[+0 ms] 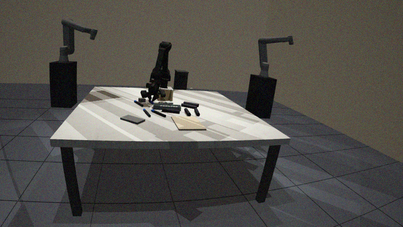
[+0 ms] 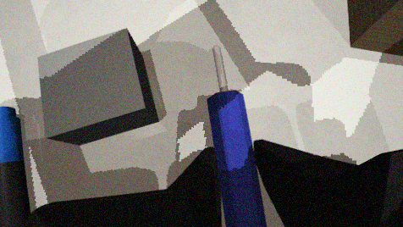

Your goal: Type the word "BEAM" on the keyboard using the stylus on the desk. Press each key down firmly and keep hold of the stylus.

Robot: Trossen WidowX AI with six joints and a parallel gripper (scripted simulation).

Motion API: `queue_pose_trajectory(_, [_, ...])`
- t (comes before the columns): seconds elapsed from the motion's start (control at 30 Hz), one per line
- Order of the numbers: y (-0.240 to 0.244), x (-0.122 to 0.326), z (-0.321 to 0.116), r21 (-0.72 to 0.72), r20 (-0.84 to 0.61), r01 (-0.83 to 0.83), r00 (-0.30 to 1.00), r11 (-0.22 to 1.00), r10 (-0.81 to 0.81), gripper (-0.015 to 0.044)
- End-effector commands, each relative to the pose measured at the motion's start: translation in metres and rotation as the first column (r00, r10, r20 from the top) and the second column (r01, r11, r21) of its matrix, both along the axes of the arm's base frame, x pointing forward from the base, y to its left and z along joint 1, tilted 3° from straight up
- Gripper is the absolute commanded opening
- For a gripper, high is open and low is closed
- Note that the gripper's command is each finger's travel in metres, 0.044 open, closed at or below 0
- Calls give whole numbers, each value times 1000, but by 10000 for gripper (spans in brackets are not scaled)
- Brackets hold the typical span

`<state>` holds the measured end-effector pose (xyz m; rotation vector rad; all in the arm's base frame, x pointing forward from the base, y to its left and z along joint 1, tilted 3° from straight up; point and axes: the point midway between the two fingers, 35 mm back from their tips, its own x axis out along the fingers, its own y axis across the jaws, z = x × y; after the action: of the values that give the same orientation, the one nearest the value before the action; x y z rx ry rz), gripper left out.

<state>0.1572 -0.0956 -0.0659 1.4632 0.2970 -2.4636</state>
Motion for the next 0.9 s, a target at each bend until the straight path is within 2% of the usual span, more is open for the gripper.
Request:
queue_pose_trajectory(0.0, [0, 0, 1, 0, 2, 1, 1000, 1000, -1, 0])
queue_pose_trajectory(0.4, [-3, 0, 47, 0, 1, 0, 1000, 1000, 0, 0])
queue_pose_trajectory(0.57, [-2, 0, 47, 3, 1, -1, 1000, 1000, 1, 0])
queue_pose_trajectory(0.87, [3, 16, 53, 122, -59, -342, 935, 932, 351, 0])
